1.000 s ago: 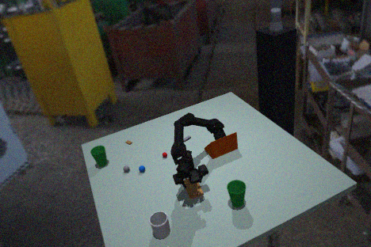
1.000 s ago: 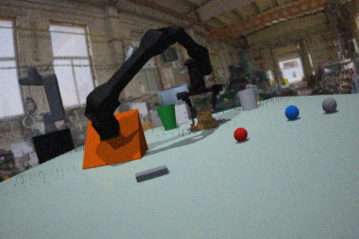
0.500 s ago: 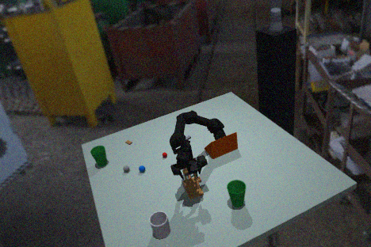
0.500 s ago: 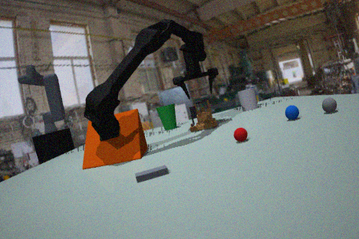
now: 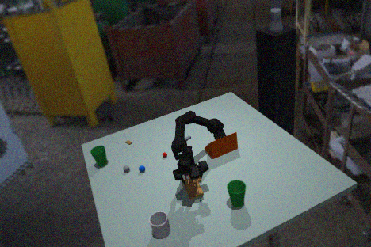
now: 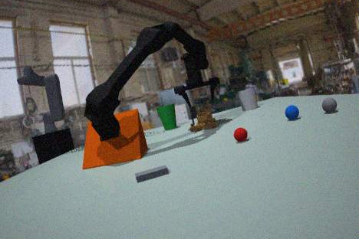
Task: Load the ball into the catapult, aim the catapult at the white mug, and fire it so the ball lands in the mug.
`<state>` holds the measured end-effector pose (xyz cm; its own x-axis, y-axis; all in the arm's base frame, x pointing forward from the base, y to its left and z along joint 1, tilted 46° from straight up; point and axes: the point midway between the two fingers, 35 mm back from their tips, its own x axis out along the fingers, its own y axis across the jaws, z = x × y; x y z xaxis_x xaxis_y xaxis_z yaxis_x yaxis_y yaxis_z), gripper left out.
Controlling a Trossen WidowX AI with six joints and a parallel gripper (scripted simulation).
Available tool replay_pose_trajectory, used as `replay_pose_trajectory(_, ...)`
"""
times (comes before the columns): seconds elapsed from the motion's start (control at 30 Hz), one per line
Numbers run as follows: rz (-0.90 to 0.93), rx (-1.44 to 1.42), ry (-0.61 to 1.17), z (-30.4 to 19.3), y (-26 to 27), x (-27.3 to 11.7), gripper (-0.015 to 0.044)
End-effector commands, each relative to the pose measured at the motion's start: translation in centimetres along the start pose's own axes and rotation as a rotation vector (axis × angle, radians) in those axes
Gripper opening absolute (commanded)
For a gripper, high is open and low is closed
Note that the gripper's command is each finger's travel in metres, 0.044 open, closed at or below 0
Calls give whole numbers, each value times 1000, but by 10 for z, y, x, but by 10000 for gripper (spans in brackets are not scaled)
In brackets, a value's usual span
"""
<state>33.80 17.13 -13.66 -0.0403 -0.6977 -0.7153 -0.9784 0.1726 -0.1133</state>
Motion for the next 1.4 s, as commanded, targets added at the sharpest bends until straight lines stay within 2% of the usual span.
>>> replay_pose_trajectory(0.0, -12, -3, -6, 1, -1, 3, 440)
replay_pose_trajectory(1.1, -13, -2, -3, 0, -1, 53, 440)
replay_pose_trajectory(1.37, -9, 1, -6, 0, -2, 50, 230)
